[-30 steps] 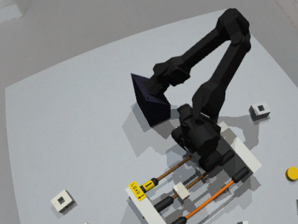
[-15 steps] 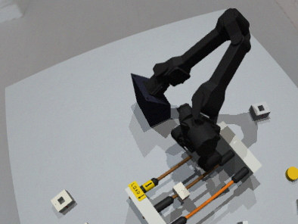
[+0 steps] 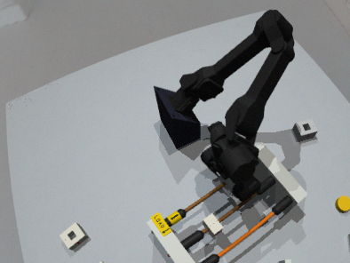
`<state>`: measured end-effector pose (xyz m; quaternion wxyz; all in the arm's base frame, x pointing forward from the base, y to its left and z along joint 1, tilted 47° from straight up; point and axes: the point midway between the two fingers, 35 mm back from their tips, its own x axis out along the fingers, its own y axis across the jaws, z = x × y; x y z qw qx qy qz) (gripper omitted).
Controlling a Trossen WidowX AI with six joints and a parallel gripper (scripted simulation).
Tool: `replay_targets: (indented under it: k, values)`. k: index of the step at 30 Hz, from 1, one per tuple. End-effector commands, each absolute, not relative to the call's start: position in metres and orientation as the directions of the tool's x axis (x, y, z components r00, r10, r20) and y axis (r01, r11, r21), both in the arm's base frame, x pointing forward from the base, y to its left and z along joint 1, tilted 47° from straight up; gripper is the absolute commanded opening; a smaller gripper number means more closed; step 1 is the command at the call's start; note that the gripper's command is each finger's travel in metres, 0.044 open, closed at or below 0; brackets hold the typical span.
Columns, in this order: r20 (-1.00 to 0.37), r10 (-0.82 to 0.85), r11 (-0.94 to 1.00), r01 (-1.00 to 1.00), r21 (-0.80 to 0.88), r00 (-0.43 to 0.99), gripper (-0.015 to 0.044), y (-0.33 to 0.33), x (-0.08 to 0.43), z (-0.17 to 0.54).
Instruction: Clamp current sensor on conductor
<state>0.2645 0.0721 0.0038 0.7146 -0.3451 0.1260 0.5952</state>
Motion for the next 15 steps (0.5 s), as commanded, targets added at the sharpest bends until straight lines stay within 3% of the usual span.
replay_targets:
  k: [1,3,15]
  values:
    - [-0.589,0.762,0.055,-0.933,-0.355,0.269,0.005,0.0709,0.2677,0.0052]
    - [-0.589,0.762,0.055,-0.933,-0.355,0.269,0.0,0.0709,0.2677,0.0052]
    - [-0.589,0.762,0.055,-0.933,-0.355,0.269,0.0,0.0709,0.2677,0.0052]
